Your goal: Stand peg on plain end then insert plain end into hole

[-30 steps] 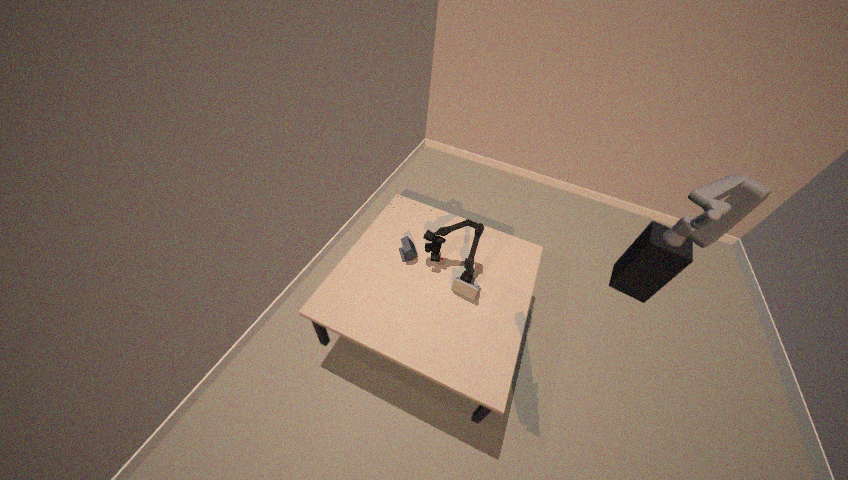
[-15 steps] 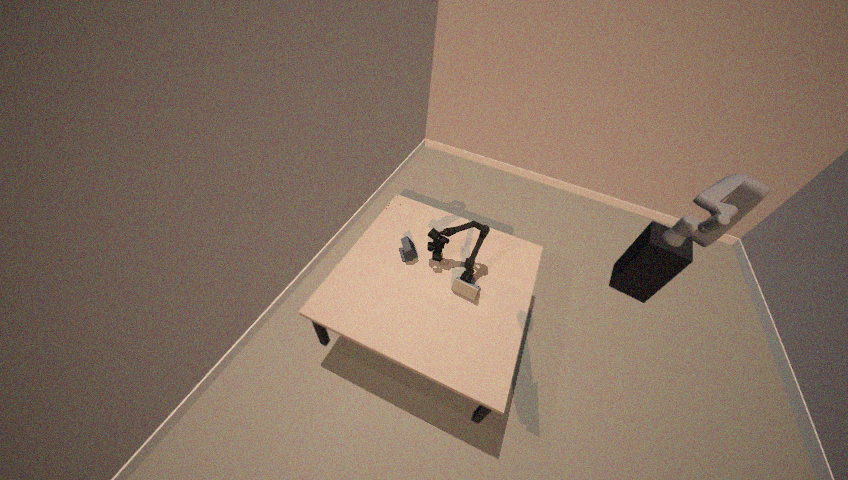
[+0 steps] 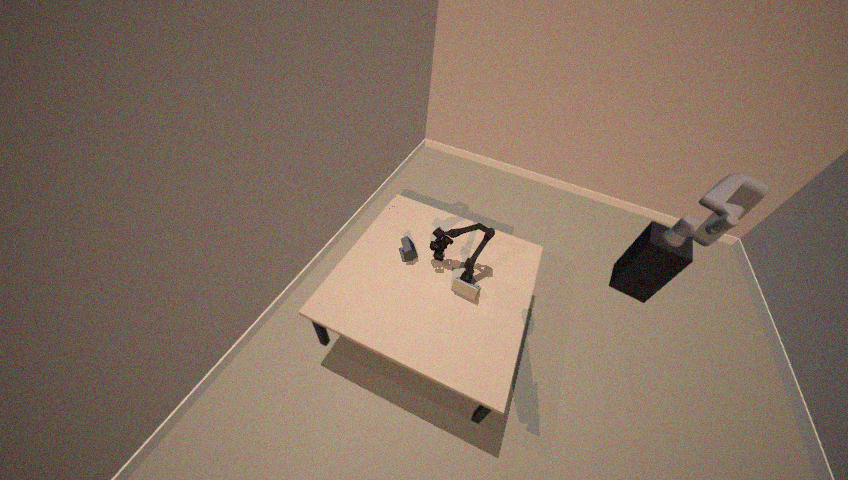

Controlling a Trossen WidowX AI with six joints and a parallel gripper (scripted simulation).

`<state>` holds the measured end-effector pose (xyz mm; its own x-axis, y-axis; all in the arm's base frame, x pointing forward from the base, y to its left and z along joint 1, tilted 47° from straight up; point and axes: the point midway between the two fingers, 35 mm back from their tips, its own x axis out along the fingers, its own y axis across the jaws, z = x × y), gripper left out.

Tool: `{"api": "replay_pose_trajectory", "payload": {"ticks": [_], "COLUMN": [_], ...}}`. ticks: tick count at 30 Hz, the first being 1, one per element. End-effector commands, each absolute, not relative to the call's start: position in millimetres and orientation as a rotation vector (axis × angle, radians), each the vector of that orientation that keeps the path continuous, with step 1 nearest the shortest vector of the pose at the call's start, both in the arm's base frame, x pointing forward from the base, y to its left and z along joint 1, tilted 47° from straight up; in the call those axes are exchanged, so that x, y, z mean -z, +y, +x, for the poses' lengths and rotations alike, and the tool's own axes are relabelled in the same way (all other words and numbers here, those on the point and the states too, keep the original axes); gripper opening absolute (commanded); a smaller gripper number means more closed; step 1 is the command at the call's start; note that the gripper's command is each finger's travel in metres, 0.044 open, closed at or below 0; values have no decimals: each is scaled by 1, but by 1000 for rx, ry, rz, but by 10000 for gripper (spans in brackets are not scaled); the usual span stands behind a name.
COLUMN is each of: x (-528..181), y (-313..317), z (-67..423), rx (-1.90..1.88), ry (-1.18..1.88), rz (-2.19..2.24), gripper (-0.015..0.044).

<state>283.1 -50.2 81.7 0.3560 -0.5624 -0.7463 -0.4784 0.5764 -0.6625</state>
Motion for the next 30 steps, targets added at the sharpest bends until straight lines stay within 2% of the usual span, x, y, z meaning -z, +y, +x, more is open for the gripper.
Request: {"api": "replay_pose_trajectory", "payload": {"ticks": [1, 30], "x": [-83, -96], "y": [-50, -48], "z": [281, 266], "rx": [48, -80], "ry": [1237, 1008], "rz": [-1026, -1001], "gripper": [49, 49]}}
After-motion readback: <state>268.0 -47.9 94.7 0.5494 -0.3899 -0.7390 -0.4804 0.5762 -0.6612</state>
